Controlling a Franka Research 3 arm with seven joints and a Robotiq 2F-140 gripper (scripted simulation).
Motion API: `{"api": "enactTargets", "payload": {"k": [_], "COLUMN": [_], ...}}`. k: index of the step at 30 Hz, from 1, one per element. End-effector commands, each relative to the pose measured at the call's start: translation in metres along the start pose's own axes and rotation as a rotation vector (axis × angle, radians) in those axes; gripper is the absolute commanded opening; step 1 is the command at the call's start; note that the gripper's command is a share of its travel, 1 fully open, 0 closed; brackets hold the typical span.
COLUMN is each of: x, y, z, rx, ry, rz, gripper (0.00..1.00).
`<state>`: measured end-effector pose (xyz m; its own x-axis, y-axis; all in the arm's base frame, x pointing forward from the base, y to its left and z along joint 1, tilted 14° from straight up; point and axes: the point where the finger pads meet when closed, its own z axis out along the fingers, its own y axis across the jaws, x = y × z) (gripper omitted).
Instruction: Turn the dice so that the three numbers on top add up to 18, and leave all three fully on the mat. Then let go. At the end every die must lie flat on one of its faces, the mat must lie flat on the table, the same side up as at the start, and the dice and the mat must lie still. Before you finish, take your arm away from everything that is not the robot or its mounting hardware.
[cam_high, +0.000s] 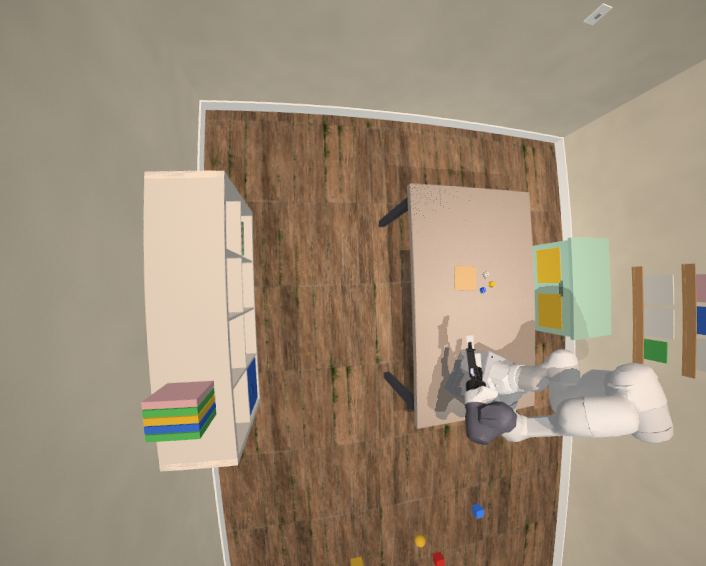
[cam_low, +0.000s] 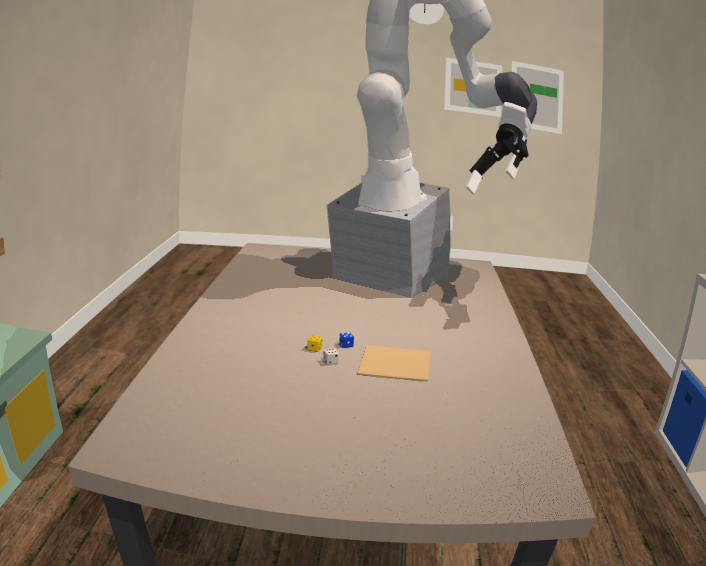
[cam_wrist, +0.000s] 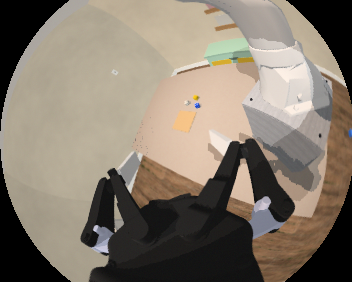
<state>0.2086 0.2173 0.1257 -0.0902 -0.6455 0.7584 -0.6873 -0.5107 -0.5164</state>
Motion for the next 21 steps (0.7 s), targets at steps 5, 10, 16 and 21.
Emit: {"api": "enactTargets", "payload": {"k": [5, 10, 16, 21], "x": [0.0000, 0.0000, 0.0000, -0.0012], "y": [0.0000, 0.0000, 0.0000, 0.0059], "z": [0.0000, 0.0000, 0.0000, 0.0098], "rx": [0.000, 0.000, 0.000, -0.056], "ry": [0.000, 0.000, 0.000, 0.002], "rz": [0.000, 0.000, 0.000, 0.007], "gripper": [1.00, 1.00, 1.00, 1.00]}}
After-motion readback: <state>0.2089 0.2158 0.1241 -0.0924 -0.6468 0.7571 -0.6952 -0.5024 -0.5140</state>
